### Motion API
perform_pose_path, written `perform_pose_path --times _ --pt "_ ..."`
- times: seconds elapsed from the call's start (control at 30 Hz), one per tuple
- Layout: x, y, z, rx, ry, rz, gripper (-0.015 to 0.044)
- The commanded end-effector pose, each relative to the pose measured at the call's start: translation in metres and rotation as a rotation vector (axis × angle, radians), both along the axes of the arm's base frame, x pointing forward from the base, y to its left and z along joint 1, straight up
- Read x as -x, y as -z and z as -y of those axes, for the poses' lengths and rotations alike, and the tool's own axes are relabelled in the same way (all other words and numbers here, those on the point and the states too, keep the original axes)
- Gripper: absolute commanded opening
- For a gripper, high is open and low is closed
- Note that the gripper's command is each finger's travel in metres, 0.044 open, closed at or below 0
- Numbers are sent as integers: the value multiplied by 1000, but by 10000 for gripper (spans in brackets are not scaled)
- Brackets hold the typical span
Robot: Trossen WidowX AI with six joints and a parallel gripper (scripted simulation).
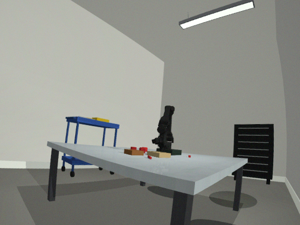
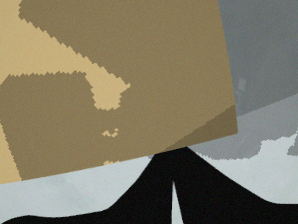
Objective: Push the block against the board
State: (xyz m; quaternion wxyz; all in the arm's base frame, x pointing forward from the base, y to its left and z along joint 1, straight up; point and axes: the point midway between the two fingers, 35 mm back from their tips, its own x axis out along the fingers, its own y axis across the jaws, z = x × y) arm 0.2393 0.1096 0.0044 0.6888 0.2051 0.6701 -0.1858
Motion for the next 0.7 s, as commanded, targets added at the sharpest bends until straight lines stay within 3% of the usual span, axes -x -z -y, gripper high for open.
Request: perform_pose_path --times 0.0,0.67 --pt "-5 3 3 7 1 -7 0" --pt "-26 2 8 8 1 -5 0"
